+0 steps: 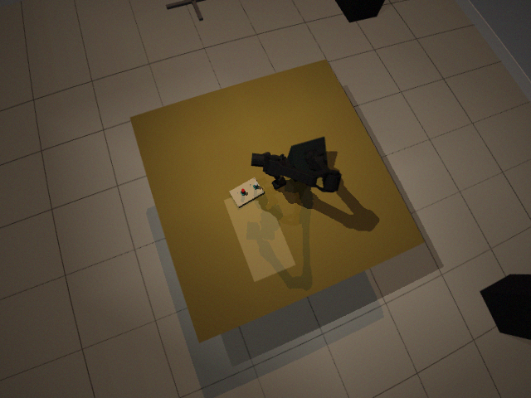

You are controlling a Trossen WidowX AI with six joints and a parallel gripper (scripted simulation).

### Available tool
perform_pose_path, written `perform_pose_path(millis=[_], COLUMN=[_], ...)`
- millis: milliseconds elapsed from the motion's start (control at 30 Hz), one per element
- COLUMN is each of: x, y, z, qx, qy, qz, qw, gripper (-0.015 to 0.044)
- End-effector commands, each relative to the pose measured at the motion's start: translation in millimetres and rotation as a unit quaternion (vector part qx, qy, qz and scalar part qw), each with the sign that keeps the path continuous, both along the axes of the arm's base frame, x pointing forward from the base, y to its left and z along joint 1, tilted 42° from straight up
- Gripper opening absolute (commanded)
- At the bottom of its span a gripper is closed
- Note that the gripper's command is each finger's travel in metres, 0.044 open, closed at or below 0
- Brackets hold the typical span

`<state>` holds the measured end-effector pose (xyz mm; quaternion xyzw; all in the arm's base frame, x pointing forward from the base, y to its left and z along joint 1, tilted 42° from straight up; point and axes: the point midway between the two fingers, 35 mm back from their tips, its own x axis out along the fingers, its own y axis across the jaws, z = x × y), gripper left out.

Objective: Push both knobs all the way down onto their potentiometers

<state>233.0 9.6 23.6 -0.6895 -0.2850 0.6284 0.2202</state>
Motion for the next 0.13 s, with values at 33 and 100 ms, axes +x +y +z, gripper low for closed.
perform_pose_path(millis=[33, 100], x=[-0.1, -0.1], y=[-0.6, -0.6], z=[-0.6, -0.6], qx=[-0.002, -0.002], qy=[-0.001, -0.001], qz=[0.002, 0.002], qw=[1.0, 1.0], gripper=[0.044, 0.044])
